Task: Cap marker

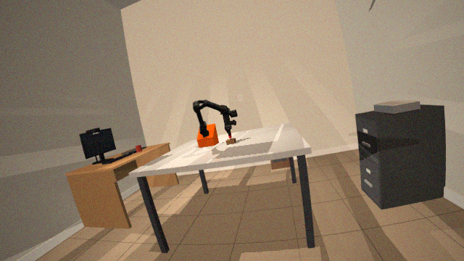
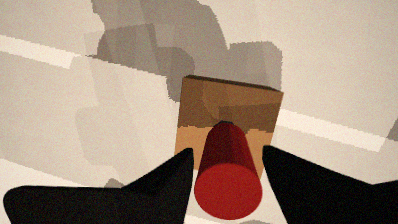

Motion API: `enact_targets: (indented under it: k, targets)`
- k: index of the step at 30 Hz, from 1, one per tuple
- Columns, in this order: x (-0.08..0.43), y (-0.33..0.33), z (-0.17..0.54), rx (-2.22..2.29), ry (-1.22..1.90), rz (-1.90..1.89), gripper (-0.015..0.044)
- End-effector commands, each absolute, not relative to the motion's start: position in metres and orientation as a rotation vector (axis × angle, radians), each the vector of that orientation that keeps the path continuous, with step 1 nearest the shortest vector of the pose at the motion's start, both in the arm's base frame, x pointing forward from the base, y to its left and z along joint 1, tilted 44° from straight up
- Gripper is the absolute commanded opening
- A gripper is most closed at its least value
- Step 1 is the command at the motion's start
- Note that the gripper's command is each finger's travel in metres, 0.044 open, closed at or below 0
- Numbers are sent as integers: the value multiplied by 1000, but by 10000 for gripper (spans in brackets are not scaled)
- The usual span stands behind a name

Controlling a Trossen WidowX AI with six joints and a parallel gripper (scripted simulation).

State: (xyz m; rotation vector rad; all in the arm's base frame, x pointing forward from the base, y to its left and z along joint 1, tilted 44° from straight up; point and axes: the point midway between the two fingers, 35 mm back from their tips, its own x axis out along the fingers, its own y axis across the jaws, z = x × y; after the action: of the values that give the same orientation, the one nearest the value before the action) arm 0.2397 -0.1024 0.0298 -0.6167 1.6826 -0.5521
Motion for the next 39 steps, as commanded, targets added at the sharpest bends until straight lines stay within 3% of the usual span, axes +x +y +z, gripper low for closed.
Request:
enact_targets:
  k: [1, 7, 17, 34, 39]
  targets:
    - [240, -102, 30, -617, 1682, -552, 289]
    - [240, -102, 30, -617, 1682, -552, 440]
    - [252, -52, 84, -615, 1684, -549, 440]
    - [251, -56, 75, -474, 1603, -710, 0]
    - [251, -56, 75, -474, 1603, -710, 0]
